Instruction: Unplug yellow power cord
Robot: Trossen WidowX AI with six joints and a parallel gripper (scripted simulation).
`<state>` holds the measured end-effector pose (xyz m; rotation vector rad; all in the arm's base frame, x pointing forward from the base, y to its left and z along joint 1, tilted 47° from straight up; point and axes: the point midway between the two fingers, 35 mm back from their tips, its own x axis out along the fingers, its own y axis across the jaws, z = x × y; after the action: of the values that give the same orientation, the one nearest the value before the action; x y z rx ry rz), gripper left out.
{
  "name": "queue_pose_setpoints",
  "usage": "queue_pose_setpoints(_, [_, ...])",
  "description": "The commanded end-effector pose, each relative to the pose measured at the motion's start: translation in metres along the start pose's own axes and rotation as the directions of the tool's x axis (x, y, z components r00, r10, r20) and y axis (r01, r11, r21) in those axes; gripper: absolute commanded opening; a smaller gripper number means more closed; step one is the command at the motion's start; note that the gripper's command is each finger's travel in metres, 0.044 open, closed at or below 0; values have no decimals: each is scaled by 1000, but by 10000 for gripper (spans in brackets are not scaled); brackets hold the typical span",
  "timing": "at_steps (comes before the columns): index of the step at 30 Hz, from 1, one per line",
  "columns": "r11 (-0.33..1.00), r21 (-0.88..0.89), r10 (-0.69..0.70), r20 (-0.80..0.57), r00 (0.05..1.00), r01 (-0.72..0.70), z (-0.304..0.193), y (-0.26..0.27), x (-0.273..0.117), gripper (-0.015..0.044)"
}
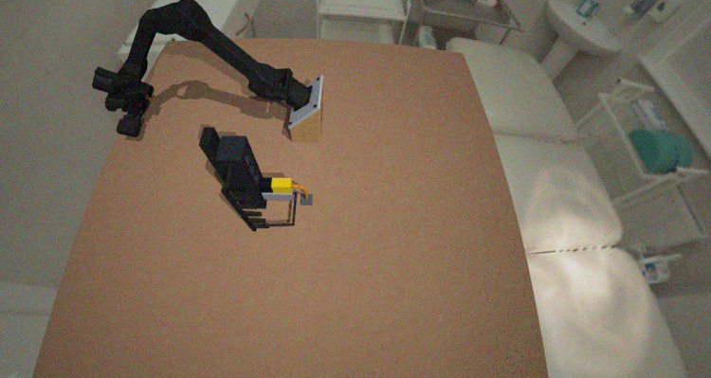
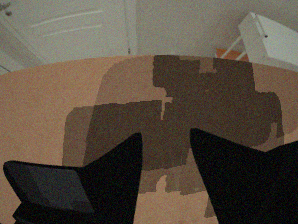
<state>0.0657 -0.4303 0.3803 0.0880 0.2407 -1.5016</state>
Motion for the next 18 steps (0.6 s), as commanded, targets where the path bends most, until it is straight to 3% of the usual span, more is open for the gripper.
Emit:
queue_pose_setpoints(1, [995,-48,87,3,996,-87,-2,39,-4,160])
queue_pose_setpoints(18, [904,-186,379,-64,923,-384,-29,184,-39,160])
